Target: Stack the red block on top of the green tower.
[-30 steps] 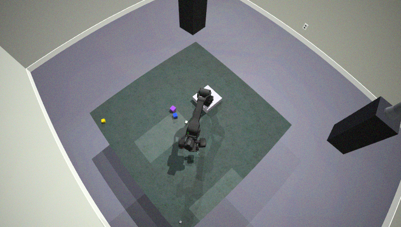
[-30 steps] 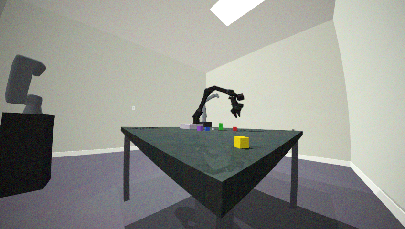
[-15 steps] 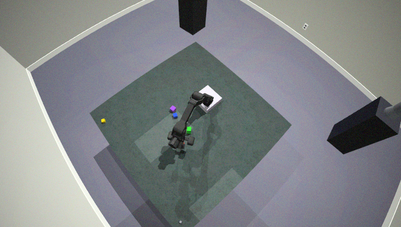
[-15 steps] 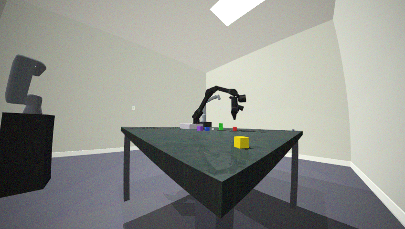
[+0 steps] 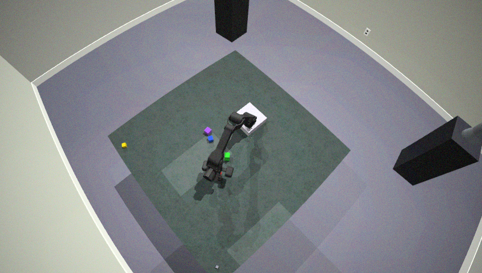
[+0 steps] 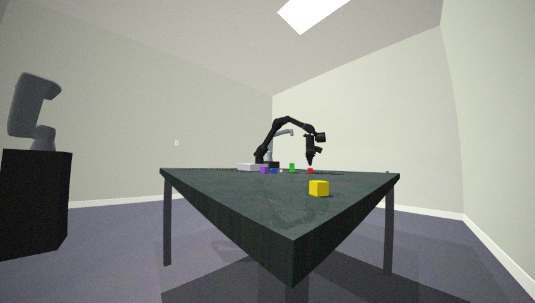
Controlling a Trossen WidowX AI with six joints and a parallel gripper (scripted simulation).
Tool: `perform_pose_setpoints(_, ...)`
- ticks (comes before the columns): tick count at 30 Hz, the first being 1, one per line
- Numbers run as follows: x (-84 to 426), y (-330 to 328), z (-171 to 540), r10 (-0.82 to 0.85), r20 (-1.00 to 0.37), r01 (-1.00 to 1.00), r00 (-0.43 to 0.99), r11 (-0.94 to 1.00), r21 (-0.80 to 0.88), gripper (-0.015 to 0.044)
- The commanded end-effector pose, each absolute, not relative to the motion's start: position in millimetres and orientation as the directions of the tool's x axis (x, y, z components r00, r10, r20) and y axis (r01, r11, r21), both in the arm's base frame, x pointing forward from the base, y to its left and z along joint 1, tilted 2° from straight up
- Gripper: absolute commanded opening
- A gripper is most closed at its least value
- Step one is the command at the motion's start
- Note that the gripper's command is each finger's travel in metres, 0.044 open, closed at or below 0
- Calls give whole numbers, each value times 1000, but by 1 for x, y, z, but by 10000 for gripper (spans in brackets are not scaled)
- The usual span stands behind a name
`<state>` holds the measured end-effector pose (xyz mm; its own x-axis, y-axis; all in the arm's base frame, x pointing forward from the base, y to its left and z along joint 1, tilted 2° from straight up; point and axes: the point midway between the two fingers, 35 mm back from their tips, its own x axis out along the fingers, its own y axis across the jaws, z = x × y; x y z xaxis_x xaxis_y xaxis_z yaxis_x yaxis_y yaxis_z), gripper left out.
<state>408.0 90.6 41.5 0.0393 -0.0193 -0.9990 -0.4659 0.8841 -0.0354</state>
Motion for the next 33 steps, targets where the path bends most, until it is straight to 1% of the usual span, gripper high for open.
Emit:
perform_pose_setpoints(1,409,90,36,-23,-999,-465,41,885,-39,440)
perform_pose_setpoints(23,410,89,0,-23,-999,-465,41,885,-39,440)
perform_pose_setpoints(33,410,89,-1,-23,-999,-465,41,885,-39,440)
